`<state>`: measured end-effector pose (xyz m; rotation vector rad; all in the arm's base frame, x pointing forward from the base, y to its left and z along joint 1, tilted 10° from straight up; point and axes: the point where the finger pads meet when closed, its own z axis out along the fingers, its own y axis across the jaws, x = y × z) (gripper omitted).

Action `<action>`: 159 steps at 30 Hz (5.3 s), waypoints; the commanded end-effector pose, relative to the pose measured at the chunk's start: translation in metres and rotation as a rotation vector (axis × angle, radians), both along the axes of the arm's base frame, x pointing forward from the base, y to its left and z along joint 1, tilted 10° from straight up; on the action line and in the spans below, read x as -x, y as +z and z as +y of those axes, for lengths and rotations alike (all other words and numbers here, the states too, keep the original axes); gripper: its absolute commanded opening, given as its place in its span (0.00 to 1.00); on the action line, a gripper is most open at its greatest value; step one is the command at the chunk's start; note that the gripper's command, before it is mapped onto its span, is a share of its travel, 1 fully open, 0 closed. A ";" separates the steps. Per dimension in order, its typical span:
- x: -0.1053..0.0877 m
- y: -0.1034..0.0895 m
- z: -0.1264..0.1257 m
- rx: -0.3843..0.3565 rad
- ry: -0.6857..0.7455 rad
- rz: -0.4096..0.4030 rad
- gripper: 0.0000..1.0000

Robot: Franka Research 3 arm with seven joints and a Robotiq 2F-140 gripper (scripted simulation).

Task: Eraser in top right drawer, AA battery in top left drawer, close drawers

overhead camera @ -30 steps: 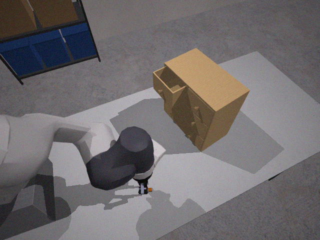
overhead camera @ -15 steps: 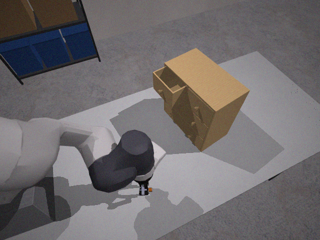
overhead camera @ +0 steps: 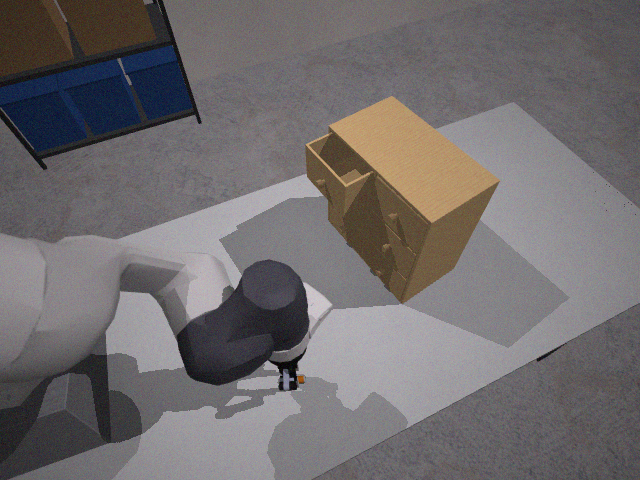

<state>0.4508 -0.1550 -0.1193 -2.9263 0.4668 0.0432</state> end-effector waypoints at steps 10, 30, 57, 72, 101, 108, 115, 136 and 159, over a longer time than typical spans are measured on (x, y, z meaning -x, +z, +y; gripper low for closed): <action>-0.003 0.000 -0.002 0.002 -0.005 -0.004 0.17; -0.004 0.000 -0.002 0.002 -0.005 -0.004 0.17; -0.003 0.000 -0.001 0.002 -0.005 -0.004 0.17; -0.002 0.000 -0.001 0.002 -0.005 -0.004 0.17; -0.001 -0.001 0.000 0.002 -0.005 -0.004 0.17; -0.001 -0.010 0.001 0.002 -0.005 -0.004 0.17; -0.001 -0.020 0.003 0.002 -0.005 -0.004 0.17; -0.001 -0.020 0.003 0.002 -0.005 -0.004 0.17; -0.001 -0.020 0.003 0.002 -0.005 -0.004 0.06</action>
